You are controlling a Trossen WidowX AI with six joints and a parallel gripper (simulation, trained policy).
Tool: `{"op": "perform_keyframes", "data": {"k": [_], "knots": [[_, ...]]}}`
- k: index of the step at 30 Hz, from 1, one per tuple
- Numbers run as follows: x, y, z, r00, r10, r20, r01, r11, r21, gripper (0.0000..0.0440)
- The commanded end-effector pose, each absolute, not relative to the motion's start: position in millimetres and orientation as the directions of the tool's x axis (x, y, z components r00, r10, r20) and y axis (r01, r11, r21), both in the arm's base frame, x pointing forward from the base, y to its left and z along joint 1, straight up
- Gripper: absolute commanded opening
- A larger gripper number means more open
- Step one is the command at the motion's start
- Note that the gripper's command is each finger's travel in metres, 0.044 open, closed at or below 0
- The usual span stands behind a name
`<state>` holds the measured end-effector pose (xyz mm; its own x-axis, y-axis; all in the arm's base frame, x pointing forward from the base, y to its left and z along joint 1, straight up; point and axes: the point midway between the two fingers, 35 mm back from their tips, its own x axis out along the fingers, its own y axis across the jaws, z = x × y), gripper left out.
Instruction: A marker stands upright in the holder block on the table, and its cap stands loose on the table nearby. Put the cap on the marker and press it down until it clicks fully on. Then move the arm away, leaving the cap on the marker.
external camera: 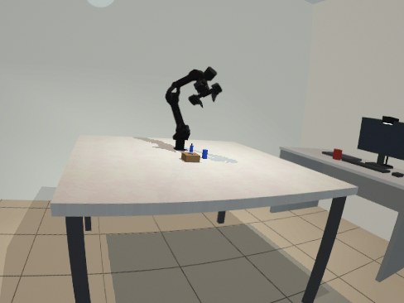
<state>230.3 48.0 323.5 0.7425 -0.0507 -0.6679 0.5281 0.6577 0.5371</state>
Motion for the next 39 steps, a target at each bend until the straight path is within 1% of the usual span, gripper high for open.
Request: {"op": "perform_keyframes", "data": {"k": [1,20,39], "knots": [[233,52,318,0.721,-0.041,-0.692,0.545,0.65,0.53,0.0325],[247,72,280,0.572,-0.011,-0.82,0.647,0.621,0.443,0.0326],[259,85,246,0.417,0.012,-0.909,0.734,0.585,0.345,0.0326]]}}
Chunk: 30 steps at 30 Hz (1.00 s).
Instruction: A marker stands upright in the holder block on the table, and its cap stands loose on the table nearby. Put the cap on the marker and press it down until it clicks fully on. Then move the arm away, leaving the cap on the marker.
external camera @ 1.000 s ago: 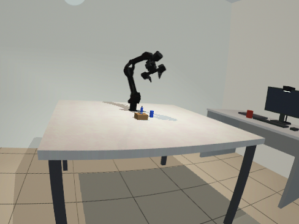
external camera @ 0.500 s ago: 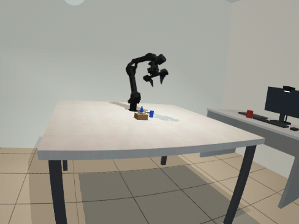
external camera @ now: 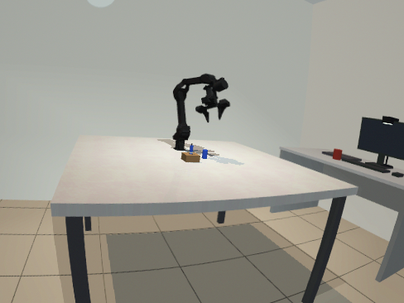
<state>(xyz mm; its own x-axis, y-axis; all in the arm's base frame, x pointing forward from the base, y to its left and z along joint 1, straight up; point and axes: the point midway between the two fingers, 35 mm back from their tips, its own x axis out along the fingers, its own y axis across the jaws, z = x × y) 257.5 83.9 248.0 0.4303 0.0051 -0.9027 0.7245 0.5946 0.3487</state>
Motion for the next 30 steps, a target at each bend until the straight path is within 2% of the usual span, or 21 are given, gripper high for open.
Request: {"op": "perform_keyframes", "data": {"k": [1,30], "knots": [[259,86,245,0.409,0.013,-0.912,0.738,0.583,0.339,0.0326],[268,85,194,0.166,0.016,-0.986,0.836,0.529,0.149,0.0325]]}}
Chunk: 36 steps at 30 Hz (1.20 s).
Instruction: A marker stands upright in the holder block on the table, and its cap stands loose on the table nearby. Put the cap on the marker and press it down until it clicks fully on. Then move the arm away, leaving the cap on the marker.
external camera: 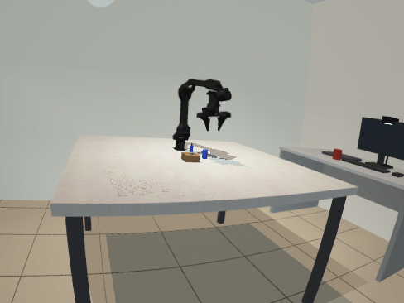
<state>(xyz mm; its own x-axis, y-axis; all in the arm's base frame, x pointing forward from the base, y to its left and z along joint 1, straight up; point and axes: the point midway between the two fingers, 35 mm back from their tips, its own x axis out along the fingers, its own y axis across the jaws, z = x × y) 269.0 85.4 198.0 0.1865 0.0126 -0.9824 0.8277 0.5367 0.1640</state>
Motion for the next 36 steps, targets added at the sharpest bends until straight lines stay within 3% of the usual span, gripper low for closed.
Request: {"op": "perform_keyframes", "data": {"k": [1,36], "knots": [[268,85,193,0.157,0.015,-0.987,0.838,0.527,0.142,0.0325],[256,74,124,-0.136,-0.001,-0.991,0.844,0.523,-0.117,0.0318]]}}
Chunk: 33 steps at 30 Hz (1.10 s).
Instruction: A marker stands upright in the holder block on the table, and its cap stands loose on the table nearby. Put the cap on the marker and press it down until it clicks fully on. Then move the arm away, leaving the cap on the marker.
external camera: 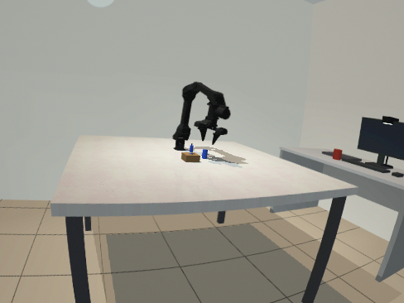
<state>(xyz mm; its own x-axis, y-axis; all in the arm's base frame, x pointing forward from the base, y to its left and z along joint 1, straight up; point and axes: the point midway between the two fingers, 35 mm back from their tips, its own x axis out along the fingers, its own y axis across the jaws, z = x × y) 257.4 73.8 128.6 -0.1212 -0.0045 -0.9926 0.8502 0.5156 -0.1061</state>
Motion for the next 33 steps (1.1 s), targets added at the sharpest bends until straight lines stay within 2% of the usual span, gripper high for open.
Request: {"op": "perform_keyframes", "data": {"k": [1,28,33], "knots": [[255,74,122,-0.142,-0.002,-0.99,0.843,0.525,-0.122,0.0317],[245,69,63,-0.204,-0.019,-0.979,0.771,0.613,-0.172,0.0264],[244,68,57,-0.197,-0.031,-0.98,0.757,0.63,-0.172,0.0237]]}}
